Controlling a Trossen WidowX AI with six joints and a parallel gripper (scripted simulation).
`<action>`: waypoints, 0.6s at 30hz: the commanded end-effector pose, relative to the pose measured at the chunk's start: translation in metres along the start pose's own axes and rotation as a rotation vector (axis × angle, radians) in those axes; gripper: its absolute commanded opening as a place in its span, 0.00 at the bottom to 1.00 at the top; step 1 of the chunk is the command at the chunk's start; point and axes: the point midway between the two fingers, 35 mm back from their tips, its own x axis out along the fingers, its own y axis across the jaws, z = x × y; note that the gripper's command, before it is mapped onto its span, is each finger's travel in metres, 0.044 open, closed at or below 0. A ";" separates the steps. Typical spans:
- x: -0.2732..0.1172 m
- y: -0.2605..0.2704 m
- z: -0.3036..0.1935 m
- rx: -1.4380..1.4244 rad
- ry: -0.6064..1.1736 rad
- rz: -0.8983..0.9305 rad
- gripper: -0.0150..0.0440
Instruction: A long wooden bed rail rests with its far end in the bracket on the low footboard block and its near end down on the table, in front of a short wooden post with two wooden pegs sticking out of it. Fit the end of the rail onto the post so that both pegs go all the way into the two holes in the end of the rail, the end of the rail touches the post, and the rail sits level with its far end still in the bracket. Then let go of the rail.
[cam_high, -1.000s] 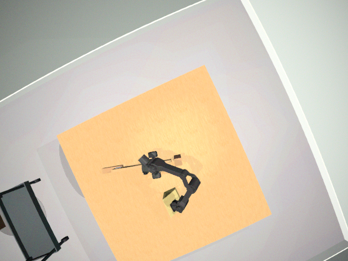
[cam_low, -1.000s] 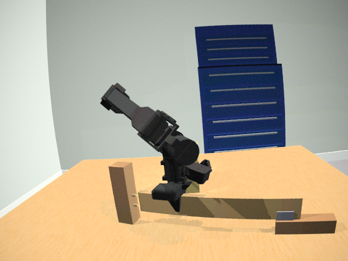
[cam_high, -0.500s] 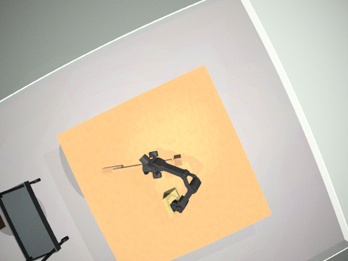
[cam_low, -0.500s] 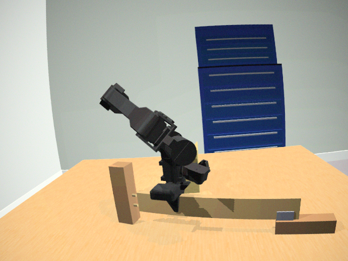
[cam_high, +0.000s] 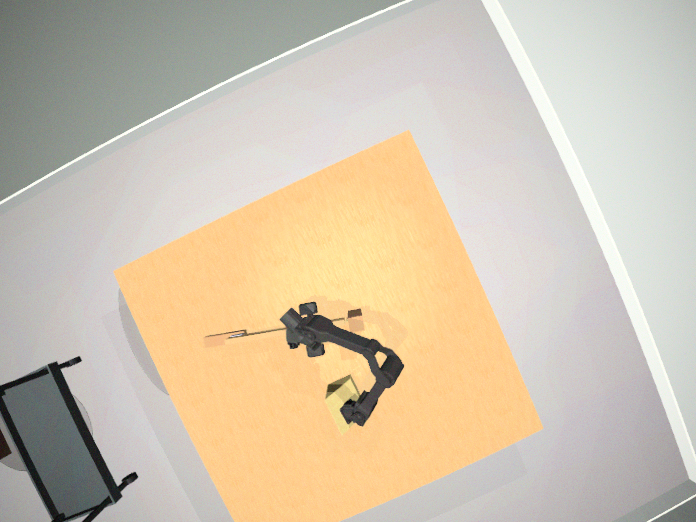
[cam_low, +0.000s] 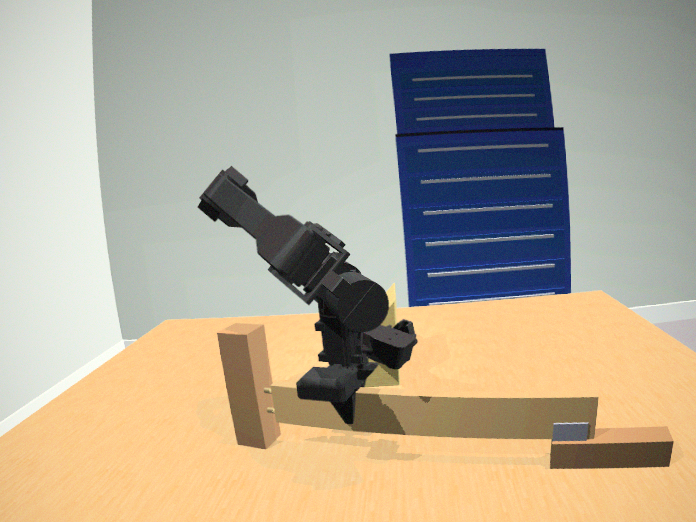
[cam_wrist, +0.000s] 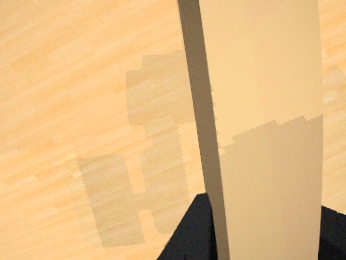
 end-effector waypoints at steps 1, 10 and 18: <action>-0.003 -0.001 -0.003 0.000 -0.002 -0.007 0.25; -0.004 -0.001 -0.006 0.000 -0.002 -0.007 0.25; -0.004 -0.001 -0.009 0.000 -0.002 -0.007 0.25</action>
